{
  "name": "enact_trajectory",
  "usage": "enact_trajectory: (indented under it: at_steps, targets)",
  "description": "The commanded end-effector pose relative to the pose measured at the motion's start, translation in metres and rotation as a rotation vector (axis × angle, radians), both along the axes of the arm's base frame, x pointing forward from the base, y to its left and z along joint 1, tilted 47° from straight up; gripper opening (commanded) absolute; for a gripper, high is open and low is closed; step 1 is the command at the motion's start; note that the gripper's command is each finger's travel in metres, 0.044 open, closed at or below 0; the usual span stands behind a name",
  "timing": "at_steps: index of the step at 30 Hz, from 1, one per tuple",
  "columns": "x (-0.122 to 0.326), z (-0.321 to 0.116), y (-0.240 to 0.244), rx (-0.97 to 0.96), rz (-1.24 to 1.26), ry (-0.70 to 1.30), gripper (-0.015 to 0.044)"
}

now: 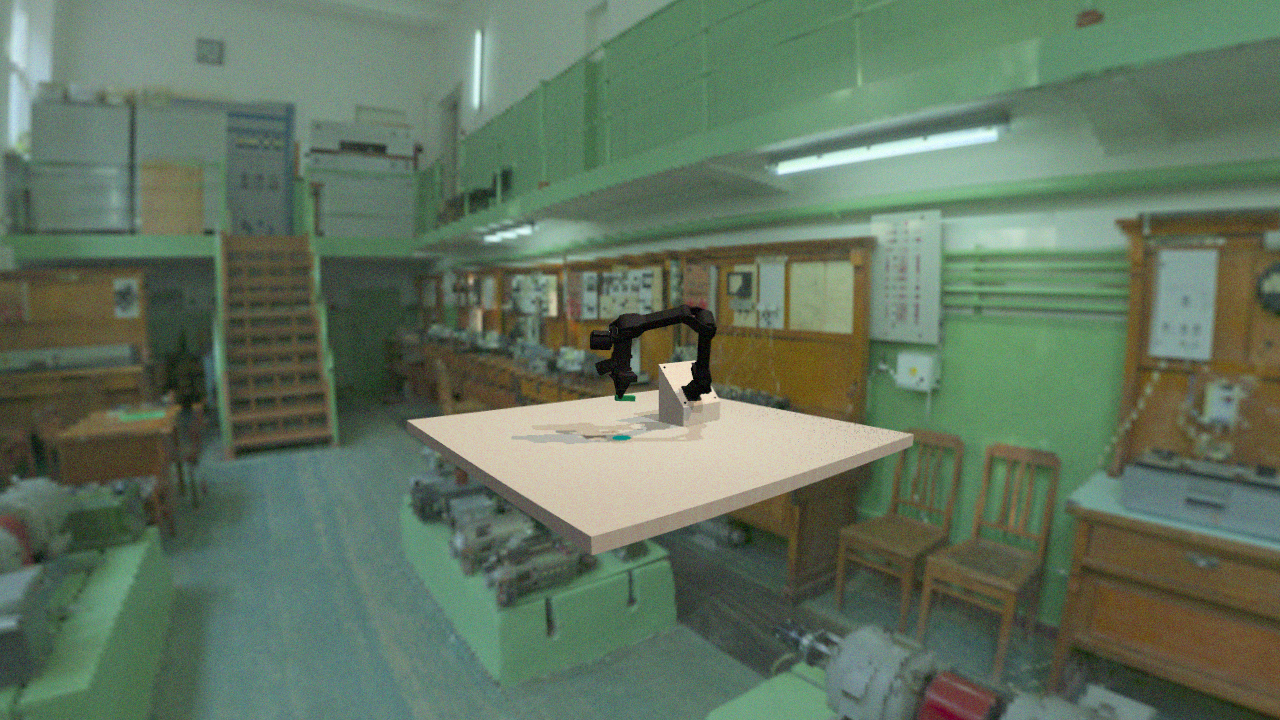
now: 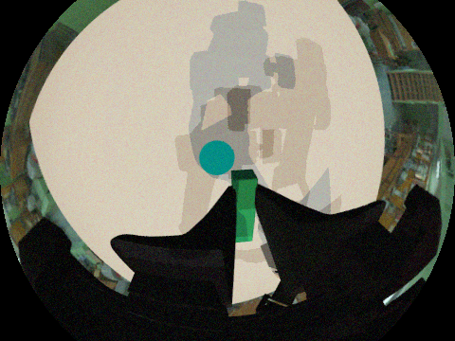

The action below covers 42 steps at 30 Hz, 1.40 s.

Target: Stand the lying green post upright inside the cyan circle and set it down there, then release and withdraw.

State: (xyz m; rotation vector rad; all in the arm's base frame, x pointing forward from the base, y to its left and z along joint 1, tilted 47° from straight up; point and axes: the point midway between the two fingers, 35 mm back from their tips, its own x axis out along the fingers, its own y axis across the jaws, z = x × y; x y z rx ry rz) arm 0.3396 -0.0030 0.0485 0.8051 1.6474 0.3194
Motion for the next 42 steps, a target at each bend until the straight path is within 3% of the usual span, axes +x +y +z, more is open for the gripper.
enact_trajectory:
  at_steps: [1,42]
  targets:
    - [0.0,-0.002,0.0,-0.026,-0.003,-0.012,0.0023]
    - [0.002,-0.031,0.005,-0.242,-0.045,-0.126,0.0023]
